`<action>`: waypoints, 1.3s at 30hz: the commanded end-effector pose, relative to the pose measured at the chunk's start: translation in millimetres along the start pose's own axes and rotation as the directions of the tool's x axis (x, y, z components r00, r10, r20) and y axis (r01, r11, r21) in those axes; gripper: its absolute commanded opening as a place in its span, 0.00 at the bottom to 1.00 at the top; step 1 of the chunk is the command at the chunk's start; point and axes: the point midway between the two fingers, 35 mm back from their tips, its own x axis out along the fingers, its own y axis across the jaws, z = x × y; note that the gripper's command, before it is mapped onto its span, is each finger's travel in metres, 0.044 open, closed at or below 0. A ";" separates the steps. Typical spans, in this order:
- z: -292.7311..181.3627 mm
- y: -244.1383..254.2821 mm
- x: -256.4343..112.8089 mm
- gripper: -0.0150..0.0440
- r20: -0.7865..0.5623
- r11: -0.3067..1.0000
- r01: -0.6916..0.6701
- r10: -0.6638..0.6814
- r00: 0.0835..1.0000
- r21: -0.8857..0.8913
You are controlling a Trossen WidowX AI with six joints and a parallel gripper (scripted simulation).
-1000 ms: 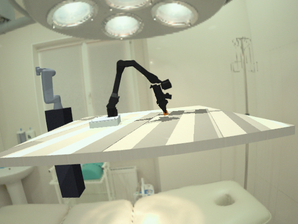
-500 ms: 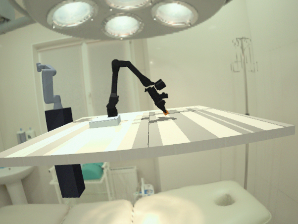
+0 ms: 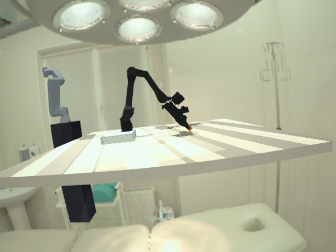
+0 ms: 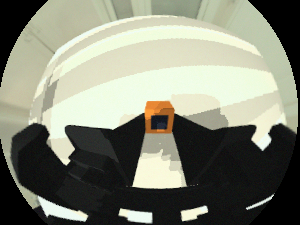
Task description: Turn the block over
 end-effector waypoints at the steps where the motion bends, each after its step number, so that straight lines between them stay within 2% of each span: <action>1: -2.7 -0.8 6.4 0.25 0.058 1.000 0.005 -0.005 0.998 -0.006; 12: -9.6 -0.9 14.2 0.25 0.218 1.000 0.005 -0.004 0.976 -0.006; 24: -17.8 -1.4 4.4 0.25 0.384 1.000 0.007 -0.004 0.923 -0.007; 39: -16.7 -1.5 0.6 0.25 0.413 1.000 0.007 -0.003 0.911 -0.006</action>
